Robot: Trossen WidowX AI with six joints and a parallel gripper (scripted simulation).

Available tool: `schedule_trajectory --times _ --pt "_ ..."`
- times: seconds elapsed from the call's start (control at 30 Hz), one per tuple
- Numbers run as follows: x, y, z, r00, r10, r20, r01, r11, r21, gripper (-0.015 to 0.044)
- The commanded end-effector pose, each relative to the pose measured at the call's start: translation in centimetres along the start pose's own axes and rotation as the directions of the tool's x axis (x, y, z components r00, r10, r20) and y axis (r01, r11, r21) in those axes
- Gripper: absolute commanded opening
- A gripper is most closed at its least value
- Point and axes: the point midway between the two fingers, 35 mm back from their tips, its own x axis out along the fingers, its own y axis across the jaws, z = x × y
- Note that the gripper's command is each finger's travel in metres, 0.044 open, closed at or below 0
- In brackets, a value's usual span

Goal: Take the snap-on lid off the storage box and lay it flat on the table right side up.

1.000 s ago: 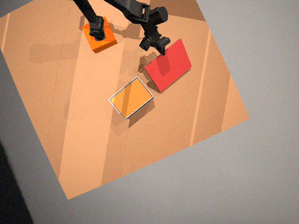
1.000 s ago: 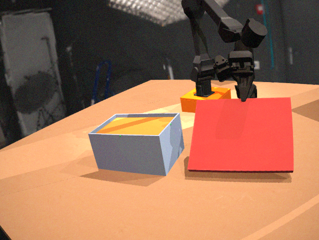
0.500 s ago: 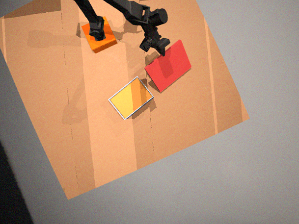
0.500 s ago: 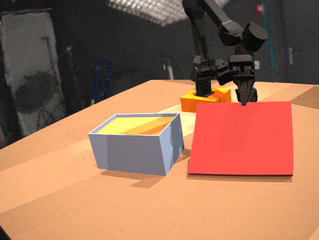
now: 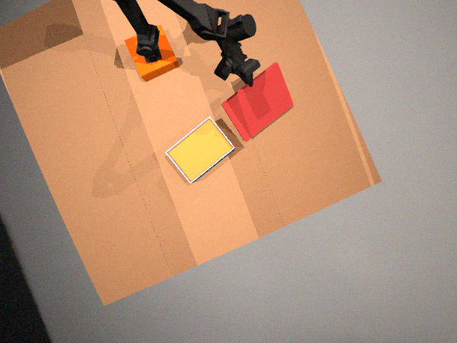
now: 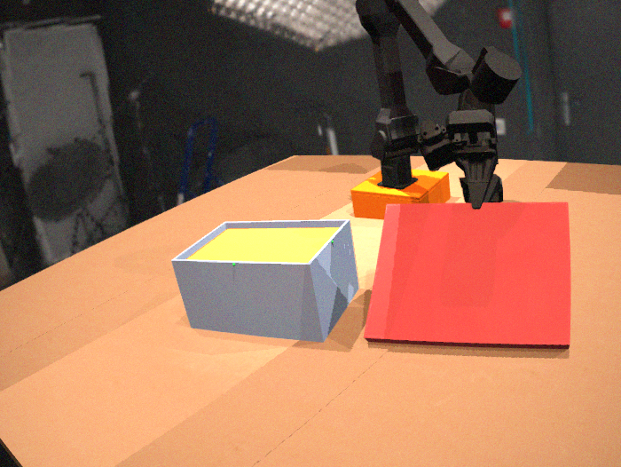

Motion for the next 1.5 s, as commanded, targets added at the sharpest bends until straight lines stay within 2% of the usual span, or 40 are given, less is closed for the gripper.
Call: schedule_trajectory --times 0.0,1.47 --pt "0.5 -0.9 0.2 1.000 -0.016 0.008 0.016 1.000 -0.009 0.0000" --pt "2.7 -3.7 0.3 1.000 -0.016 0.008 0.016 1.000 -0.009 0.0000"
